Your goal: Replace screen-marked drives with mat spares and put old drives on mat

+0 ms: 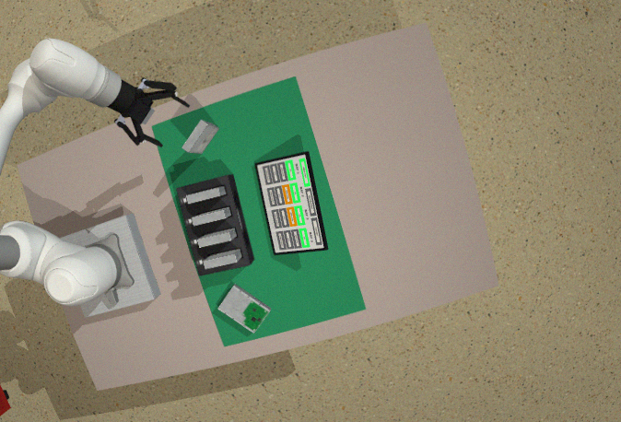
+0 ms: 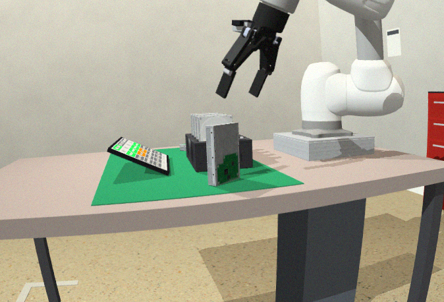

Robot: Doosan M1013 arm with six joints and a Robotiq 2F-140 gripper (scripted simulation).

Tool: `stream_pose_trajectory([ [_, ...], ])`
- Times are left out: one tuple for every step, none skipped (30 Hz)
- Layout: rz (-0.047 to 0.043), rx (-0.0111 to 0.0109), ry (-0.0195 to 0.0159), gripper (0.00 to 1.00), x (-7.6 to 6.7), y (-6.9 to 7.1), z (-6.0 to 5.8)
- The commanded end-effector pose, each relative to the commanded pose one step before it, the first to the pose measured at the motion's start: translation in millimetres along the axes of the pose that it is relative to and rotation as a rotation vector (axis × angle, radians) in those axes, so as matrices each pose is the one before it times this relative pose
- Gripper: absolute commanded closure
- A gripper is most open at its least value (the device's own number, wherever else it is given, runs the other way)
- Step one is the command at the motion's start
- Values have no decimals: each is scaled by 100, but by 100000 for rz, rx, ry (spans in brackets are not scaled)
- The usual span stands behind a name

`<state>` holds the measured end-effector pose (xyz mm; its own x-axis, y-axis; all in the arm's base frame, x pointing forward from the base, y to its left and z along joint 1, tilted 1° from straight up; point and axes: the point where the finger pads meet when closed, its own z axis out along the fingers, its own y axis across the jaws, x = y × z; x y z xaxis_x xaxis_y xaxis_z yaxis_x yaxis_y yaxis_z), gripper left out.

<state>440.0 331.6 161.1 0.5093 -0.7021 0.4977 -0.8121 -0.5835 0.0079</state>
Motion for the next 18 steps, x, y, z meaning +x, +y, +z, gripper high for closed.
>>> stream_pose_trajectory([
  [-346,-424,-8556,11,9,49,41],
  [25,129,-1310,11,3,-26,-28],
  [0,0,0,11,0,0,0],
  [0,0,0,11,0,0,0],
  [24,120,-1027,11,3,-24,-26],
  [20,98,-751,11,3,-20,-21],
  [14,70,-495,11,2,-14,-15],
  [8,41,-275,11,1,-8,-9],
  [3,16,-109,11,0,-3,-4],
  [1,3,-17,11,0,-1,-1],
  [-1,-3,-20,11,0,1,1],
  [-4,-21,-131,11,-1,4,4],
  [-10,-51,-328,11,-1,11,10],
  [-18,-87,-589,11,-2,18,17],
  [-25,-121,-890,11,-4,26,24],
  [-30,-144,-1213,11,-5,31,29],
  [-32,-148,-1537,11,-5,32,29],
  [-30,-127,-1848,11,-6,27,25],
])
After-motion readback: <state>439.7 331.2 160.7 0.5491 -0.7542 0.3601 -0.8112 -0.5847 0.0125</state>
